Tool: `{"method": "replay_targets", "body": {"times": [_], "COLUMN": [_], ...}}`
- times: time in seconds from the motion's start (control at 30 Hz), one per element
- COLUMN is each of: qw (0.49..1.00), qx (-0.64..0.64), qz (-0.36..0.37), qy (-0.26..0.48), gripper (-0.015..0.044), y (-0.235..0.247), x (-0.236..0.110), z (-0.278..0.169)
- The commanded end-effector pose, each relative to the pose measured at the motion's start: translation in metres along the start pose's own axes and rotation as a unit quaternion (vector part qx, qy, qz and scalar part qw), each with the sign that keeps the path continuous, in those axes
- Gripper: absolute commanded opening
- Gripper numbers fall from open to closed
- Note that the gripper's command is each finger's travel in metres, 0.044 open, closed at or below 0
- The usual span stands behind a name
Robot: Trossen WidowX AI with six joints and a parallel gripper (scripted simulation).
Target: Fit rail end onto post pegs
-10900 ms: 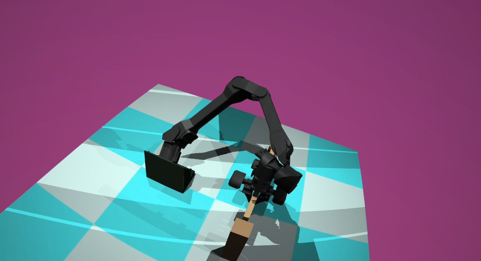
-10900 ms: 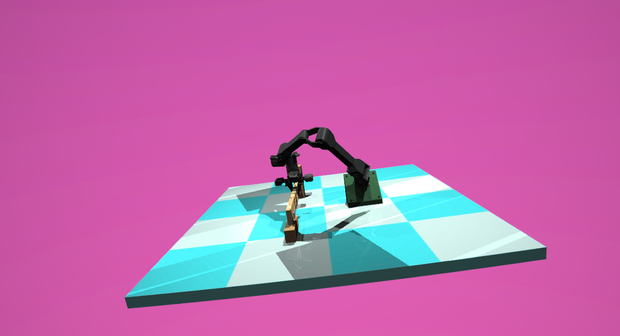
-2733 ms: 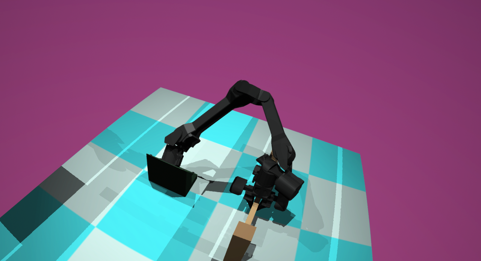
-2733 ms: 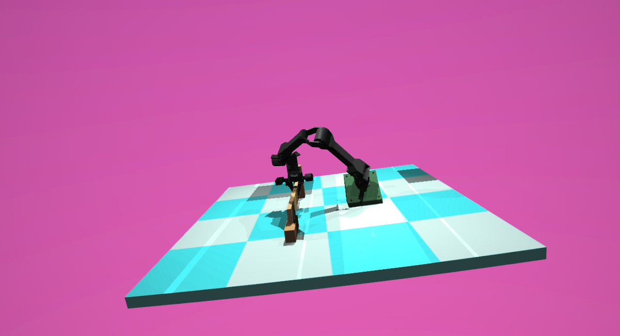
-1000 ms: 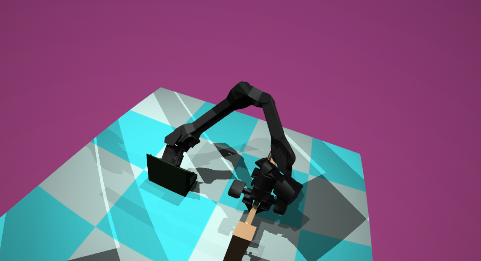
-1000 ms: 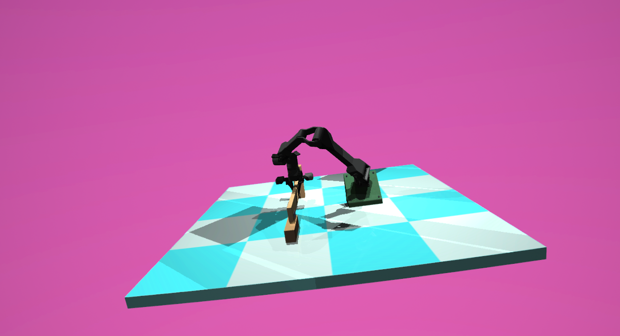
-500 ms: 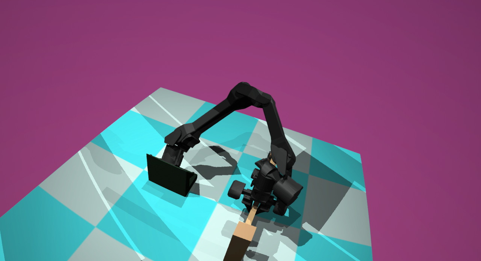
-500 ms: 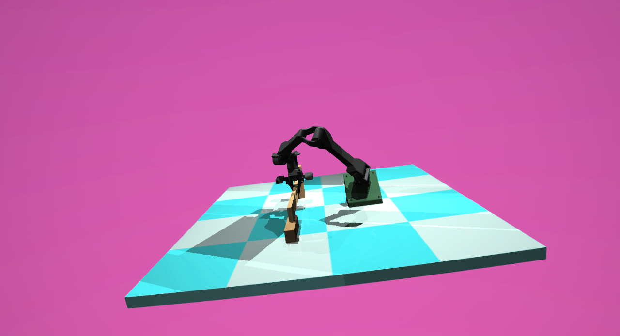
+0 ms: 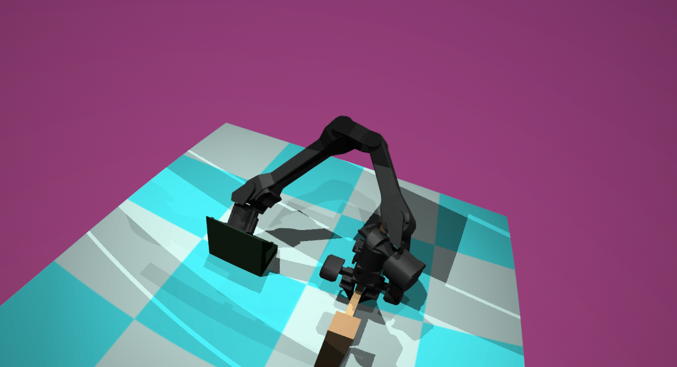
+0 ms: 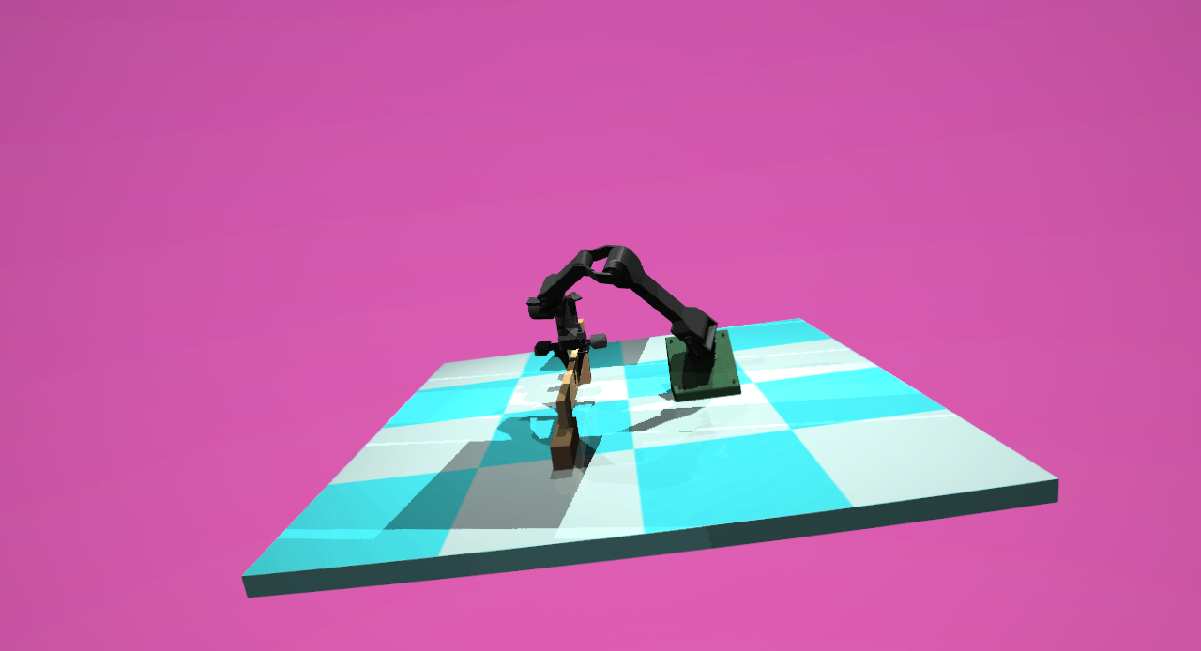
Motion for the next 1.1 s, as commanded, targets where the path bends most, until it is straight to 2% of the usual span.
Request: {"method": "replay_targets", "body": {"times": [0.0, 1.07], "qw": [1.0, 1.0], "qx": [-0.001, -0.001], "qz": [-0.005, -0.005], "qy": [0.004, 0.004], "gripper": [0.0, 0.0], "y": [-0.0002, 0.0019], "x": [-0.0027, -0.0045], "z": [-0.0043, -0.0137]}}
Point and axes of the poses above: the point midway between the two fingers, 35 mm back from their tips, its own x axis out along the fingers, its own y axis across the jaws, z = x × y, the point moved 4 cm from there along -x, back along the fingers, and after that the axes turned 14 degrees about -x, right-handed, at the moved point
